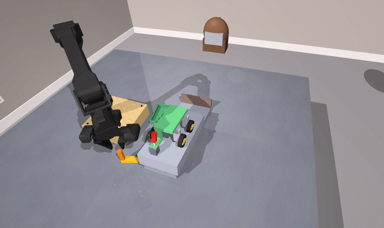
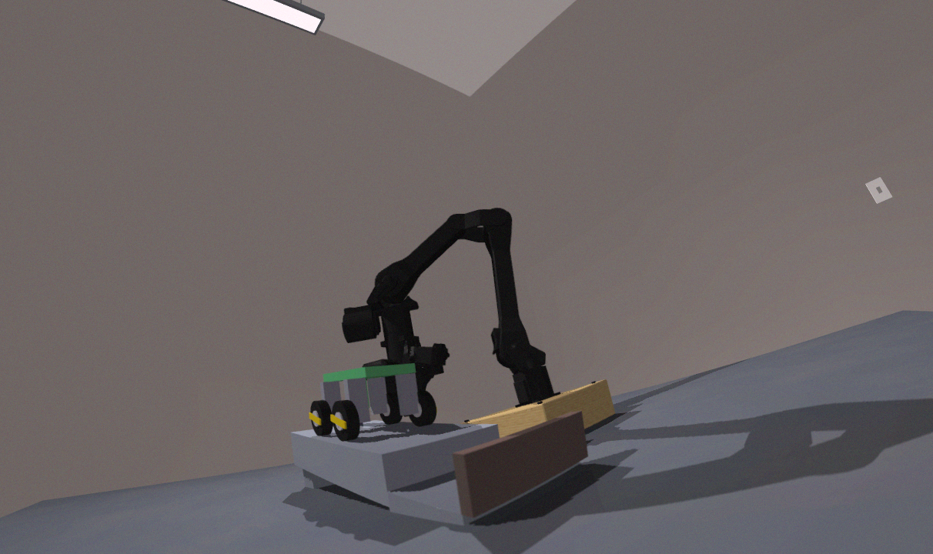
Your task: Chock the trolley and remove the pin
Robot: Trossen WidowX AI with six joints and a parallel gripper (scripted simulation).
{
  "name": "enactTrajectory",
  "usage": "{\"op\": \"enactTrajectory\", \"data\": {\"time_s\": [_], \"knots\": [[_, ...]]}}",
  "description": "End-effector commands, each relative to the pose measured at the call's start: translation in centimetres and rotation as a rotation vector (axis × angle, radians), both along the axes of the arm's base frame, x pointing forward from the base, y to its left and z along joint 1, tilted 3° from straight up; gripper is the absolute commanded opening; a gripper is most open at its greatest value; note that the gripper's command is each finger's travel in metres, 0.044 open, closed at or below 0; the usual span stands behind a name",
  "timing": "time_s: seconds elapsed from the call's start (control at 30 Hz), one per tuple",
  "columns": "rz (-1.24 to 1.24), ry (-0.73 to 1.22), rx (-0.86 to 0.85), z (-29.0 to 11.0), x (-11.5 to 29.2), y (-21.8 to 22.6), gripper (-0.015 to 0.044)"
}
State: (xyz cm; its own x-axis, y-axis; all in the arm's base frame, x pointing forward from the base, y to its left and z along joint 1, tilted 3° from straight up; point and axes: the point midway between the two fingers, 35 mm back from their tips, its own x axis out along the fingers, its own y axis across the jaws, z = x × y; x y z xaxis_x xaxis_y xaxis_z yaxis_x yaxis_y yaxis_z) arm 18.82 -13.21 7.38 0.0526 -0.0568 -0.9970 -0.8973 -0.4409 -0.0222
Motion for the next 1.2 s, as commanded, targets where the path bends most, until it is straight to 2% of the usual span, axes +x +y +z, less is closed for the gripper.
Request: {"op": "enactTrajectory", "data": {"time_s": [0.0,1.17], "knots": [[-0.002,0.004,0.007,-0.7,-0.1,0.1,0.0190],[-0.002,0.004,0.007,-4.9,0.1,-0.1,0.0190]]}}
